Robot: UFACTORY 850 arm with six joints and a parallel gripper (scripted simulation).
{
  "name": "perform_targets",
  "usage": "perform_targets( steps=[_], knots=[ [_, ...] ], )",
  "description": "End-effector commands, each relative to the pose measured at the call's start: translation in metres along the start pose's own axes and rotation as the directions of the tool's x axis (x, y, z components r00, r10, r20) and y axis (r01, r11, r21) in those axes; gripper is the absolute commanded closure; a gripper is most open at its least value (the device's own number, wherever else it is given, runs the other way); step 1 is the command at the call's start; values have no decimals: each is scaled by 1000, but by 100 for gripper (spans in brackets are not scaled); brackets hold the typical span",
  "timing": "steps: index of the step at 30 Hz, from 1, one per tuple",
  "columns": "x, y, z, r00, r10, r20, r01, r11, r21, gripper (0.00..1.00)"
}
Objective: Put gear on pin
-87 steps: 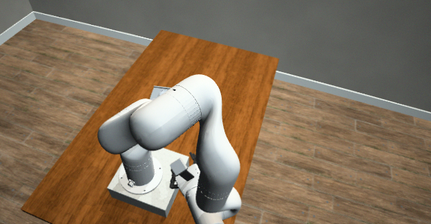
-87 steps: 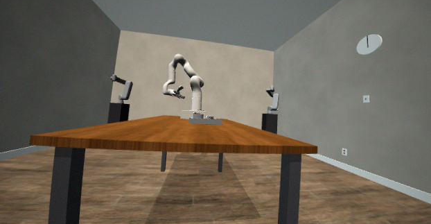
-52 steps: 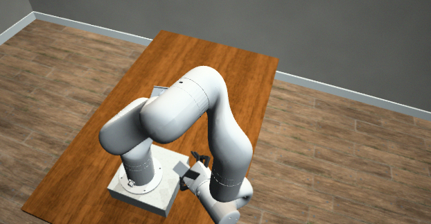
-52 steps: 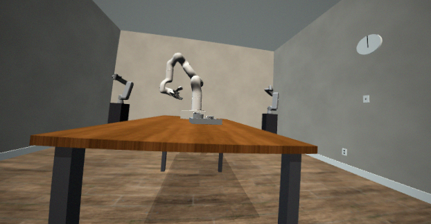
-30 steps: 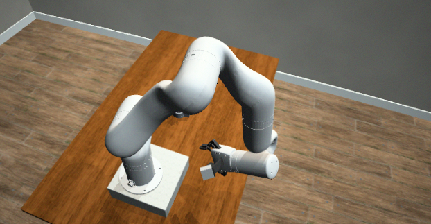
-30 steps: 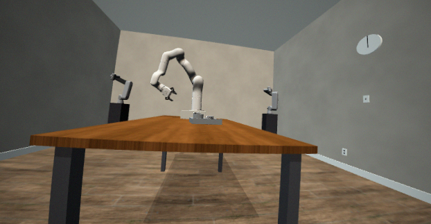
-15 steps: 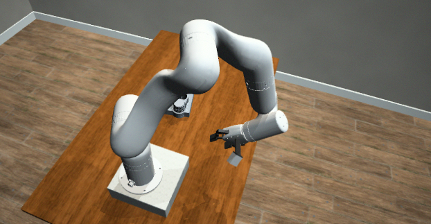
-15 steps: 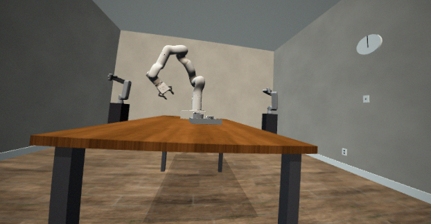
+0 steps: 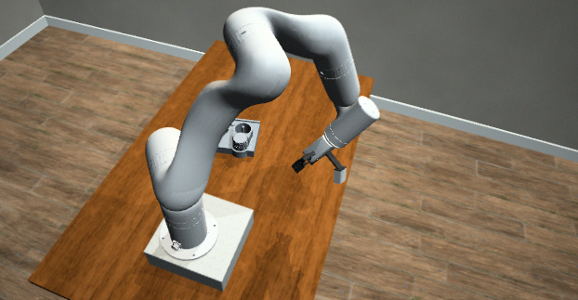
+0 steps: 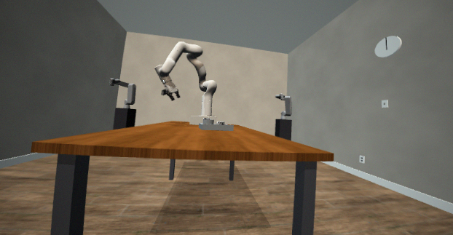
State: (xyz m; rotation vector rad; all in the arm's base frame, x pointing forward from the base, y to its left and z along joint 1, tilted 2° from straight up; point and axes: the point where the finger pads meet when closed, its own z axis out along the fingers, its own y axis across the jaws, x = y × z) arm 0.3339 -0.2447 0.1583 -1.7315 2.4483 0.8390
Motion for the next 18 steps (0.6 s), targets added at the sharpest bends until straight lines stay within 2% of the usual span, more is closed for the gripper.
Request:
perform_targets(
  steps=[1, 2, 3, 6, 7, 9, 10, 12, 13, 15, 16, 18],
  knots=[
    [-38, -38, -14, 961, -259, -94, 261, 965, 13, 0],
    [-38, -38, -14, 947, -301, -110, 304, 953, 12, 0],
    [-60, -55, -20, 929, -348, -128, 352, 936, 4, 0],
    [-60, -55, -20, 873, -457, -169, 463, 886, -5, 0],
    [-83, -70, -26, 828, -526, -195, 533, 846, -21, 0],
    [-83, -70, -26, 787, -578, -214, 586, 809, -31, 0],
    [-108, -84, -30, 734, -637, -235, 645, 762, -51, 0],
    [-108, -84, -30, 683, -685, -253, 695, 716, -65, 0],
    [-134, -96, -34, 621, -736, -270, 745, 662, -89, 0],
    [-134, -96, -34, 621, -736, -270, 745, 662, -89, 0],
    [-162, -107, -38, 497, -815, -297, 824, 551, -131, 0],
    [-162, -107, -38, 436, -846, -307, 856, 495, -150, 0]
  ],
)
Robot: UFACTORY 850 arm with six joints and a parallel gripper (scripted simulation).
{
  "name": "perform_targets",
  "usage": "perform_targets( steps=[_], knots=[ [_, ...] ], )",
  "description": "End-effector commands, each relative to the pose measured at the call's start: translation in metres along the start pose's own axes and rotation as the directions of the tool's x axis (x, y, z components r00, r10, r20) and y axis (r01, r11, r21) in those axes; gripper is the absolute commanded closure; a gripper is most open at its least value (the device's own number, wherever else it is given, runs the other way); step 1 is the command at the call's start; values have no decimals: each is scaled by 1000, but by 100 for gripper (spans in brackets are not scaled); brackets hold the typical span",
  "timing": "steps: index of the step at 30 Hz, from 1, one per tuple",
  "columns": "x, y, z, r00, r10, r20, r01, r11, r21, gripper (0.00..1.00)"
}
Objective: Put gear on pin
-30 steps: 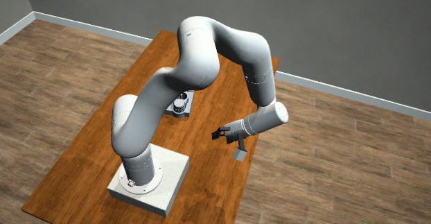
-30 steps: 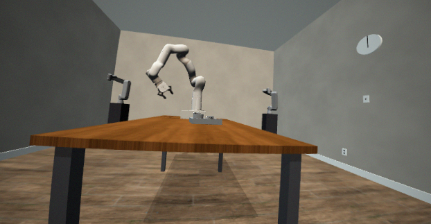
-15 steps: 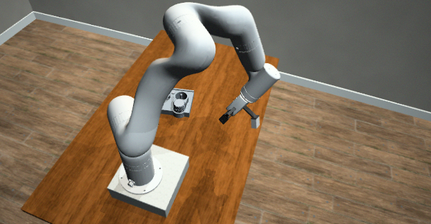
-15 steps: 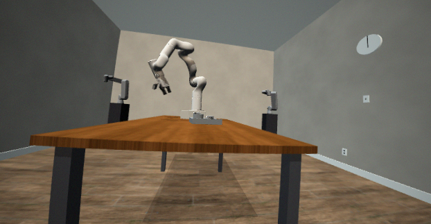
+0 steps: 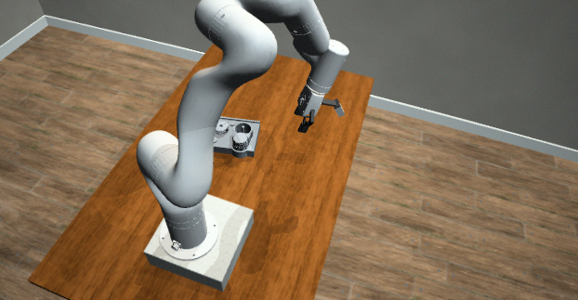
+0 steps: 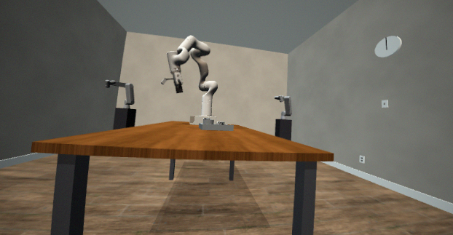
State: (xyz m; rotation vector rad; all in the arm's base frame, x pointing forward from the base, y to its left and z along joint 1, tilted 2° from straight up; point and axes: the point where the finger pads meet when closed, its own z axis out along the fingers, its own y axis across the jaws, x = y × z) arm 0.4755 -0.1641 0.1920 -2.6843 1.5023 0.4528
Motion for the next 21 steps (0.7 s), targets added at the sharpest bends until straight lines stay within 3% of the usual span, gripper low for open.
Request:
perform_targets(
  steps=[1, 3, 4, 6, 7, 8, 9, 11, 12, 14, 15, 16, 18, 21],
  knots=[
    [-14, -57, -18, 961, -264, -82, 264, 965, -8, 0],
    [-14, -57, -18, 936, -338, -104, 338, 941, -15, 0],
    [-26, -84, -26, 906, -404, -124, 404, 914, -28, 0],
    [-26, -84, -26, 876, -462, -141, 461, 886, -37, 0],
    [-39, -110, -34, 830, -534, -161, 532, 845, -55, 0],
    [-39, -110, -34, 801, -573, -172, 572, 818, -63, 0],
    [-53, -133, -41, 770, -611, -181, 609, 790, -77, 0],
    [-53, -134, -42, 714, -672, -197, 668, 738, -94, 0],
    [-69, -158, -49, 660, -722, -210, 717, 688, -114, 0],
    [-69, -158, -49, 660, -722, -210, 717, 688, -114, 0],
    [-86, -180, -56, 539, -810, -230, 802, 577, -154, 0],
    [-86, -180, -56, 516, -824, -233, 815, 556, -160, 0],
    [-109, -199, -12, 512, -826, -236, 814, 555, -173, 0],
    [-125, -203, 18, 541, -806, -239, 792, 584, -177, 0]
  ],
)
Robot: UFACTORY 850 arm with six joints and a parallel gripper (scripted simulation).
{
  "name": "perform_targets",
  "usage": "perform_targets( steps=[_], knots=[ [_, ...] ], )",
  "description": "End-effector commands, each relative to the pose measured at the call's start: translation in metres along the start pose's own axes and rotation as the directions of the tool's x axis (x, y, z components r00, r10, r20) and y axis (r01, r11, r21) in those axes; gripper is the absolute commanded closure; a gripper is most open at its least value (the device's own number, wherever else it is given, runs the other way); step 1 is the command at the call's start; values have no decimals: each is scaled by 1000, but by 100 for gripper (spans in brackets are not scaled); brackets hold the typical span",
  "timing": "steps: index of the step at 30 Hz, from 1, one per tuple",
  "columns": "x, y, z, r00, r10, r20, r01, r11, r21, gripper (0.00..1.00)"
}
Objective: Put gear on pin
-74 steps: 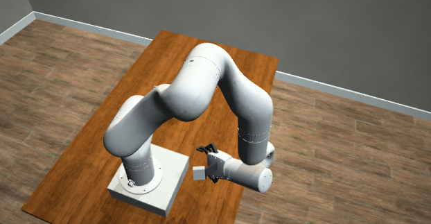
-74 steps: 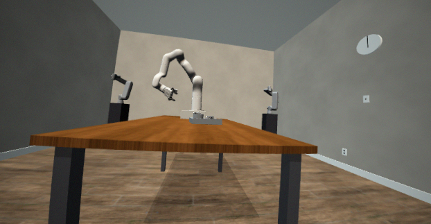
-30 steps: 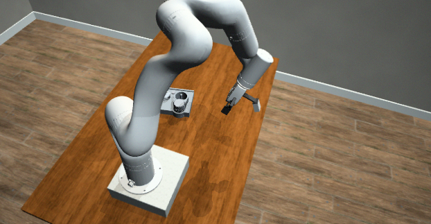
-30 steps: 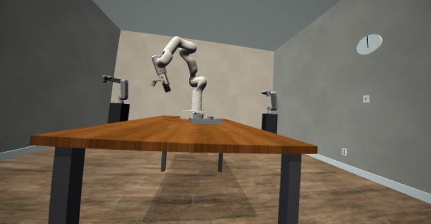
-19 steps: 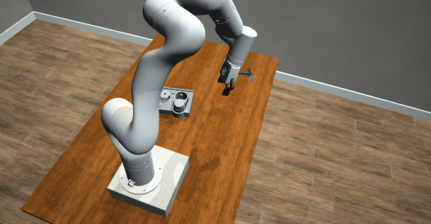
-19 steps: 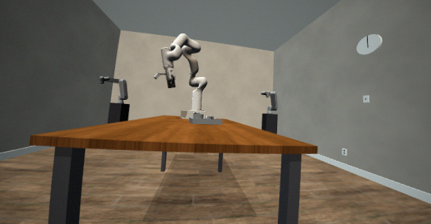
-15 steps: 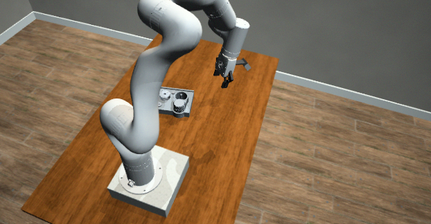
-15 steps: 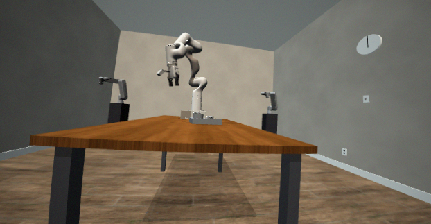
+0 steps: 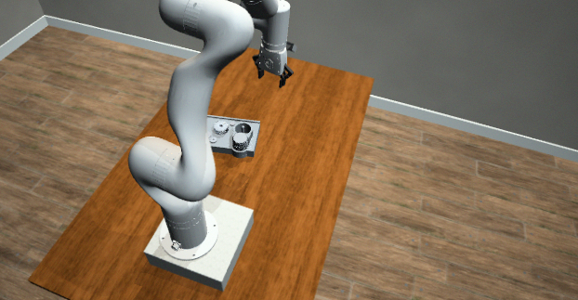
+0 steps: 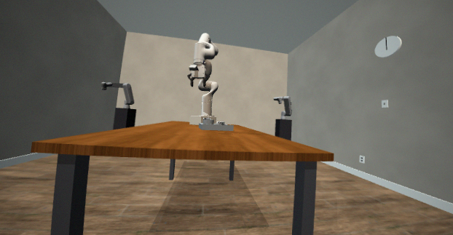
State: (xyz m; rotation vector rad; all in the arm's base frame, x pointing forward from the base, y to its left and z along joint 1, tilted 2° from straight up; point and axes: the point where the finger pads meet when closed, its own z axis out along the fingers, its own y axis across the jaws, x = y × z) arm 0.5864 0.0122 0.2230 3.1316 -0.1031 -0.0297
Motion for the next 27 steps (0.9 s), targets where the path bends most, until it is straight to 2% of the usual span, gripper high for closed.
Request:
perform_targets(
  steps=[1, 8, 10, 11, 12, 16, 20, 27],
  knots=[
    [-11, -48, 47, 1000, -6, -12, 6, 1000, -15, 0],
    [-42, -108, 114, 1000, 19, -11, -19, 1000, -22, 0],
    [-42, -108, 114, 1000, 19, -11, -19, 1000, -22, 0],
    [-54, -128, 137, 1000, 26, -11, -26, 999, -24, 0],
    [-62, -136, 148, 999, 32, -10, -32, 999, -25, 0],
    [-88, -160, 180, 999, 49, -9, -50, 998, -27, 0],
    [-101, -170, 194, 998, 57, -8, -58, 998, -27, 0],
    [-104, -172, 197, 998, 59, -8, -59, 998, -27, 0]
  ],
)
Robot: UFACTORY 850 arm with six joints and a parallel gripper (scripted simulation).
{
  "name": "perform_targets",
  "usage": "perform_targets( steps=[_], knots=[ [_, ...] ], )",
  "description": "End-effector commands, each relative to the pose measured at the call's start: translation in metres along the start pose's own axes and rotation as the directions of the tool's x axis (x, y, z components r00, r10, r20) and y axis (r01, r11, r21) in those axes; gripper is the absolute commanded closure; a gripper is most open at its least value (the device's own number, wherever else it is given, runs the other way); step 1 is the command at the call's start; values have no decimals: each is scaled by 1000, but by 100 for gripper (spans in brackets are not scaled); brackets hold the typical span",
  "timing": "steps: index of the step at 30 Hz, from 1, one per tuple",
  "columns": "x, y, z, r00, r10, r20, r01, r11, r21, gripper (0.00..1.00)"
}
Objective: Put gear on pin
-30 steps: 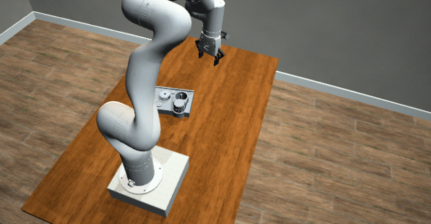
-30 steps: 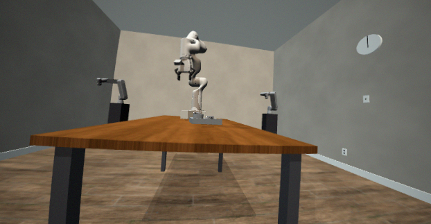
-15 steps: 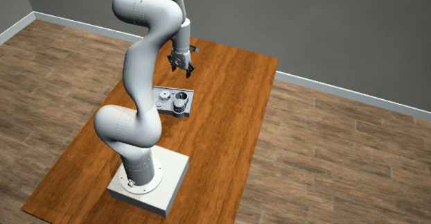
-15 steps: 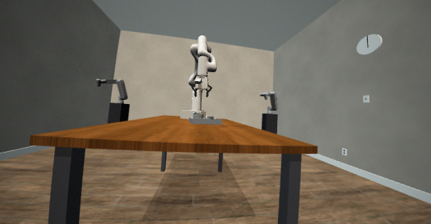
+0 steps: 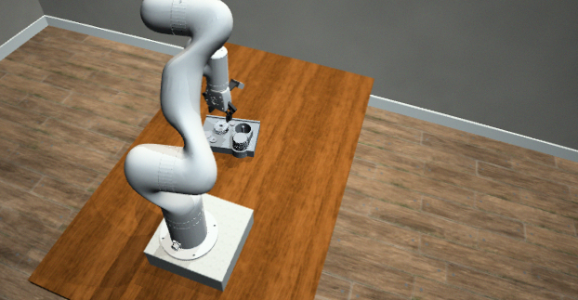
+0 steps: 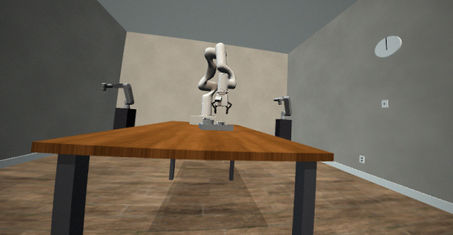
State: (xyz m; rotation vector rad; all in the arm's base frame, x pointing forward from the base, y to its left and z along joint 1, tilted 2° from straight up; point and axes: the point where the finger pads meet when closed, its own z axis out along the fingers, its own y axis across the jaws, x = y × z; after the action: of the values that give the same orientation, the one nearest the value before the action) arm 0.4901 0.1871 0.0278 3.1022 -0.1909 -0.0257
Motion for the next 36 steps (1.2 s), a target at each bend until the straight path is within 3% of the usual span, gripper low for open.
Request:
perform_targets(
  steps=[1, 13, 18, 21, 24, 25, 26, 36],
  knots=[
    [0, -2, 1, 1000, 2, -4, -2, 1000, -3, 0],
    [0, -2, 1, 1000, 21, -4, -21, 1000, -3, 0],
    [0, -2, 1, 983, 182, -5, -182, 983, -2, 0],
    [1, -2, 1, 920, 391, -5, -391, 920, -1, 0],
    [1, -2, 1, 866, 499, -5, -499, 866, -1, 0],
    [1, -2, 1, 865, 502, -5, -502, 865, -1, 0],
    [1, -2, 1, 865, 502, -5, -502, 865, -1, 7],
    [1, -2, 1, 865, 502, -5, -502, 865, -1, 7]
  ],
)
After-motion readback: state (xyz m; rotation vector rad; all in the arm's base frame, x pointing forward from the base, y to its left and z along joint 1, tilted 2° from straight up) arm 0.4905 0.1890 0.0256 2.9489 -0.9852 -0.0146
